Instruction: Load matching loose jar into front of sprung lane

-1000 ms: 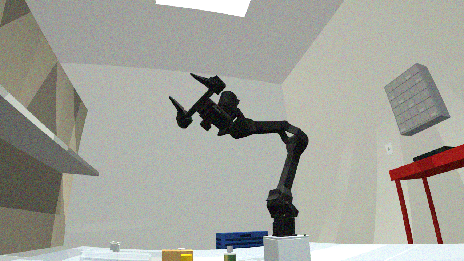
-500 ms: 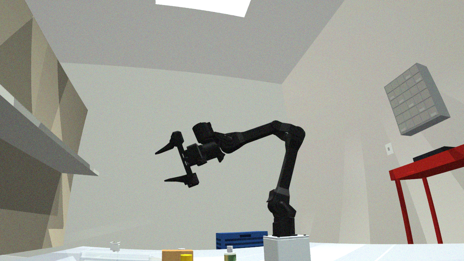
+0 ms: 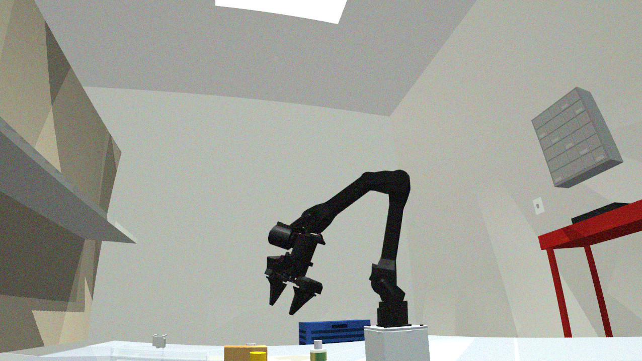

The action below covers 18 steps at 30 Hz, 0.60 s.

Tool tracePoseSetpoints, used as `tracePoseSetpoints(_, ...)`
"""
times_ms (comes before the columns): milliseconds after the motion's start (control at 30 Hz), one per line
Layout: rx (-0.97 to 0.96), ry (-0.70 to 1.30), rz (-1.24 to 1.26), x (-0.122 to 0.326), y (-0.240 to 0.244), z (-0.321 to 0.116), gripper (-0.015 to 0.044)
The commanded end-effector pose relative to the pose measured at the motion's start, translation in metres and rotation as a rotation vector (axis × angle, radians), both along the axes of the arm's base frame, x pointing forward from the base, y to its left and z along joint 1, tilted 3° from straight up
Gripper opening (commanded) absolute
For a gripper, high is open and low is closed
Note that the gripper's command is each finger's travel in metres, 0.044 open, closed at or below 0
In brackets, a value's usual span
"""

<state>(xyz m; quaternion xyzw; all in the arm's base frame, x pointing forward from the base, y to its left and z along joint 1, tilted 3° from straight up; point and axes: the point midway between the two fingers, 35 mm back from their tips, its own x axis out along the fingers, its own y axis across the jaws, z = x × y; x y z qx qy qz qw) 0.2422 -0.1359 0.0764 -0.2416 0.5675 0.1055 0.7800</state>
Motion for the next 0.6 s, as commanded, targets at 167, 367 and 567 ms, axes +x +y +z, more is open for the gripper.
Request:
tracePoseSetpoints(167, 0.210, 0.335, -0.510, -0.091, 0.001, -0.035, 0.0440)
tracePoseSetpoints(367, 0.210, 0.335, -0.510, -0.087, 0.001, -0.035, 0.0440)
tracePoseSetpoints(567, 0.210, 0.335, -0.510, -0.087, 0.001, -0.059, 0.0440)
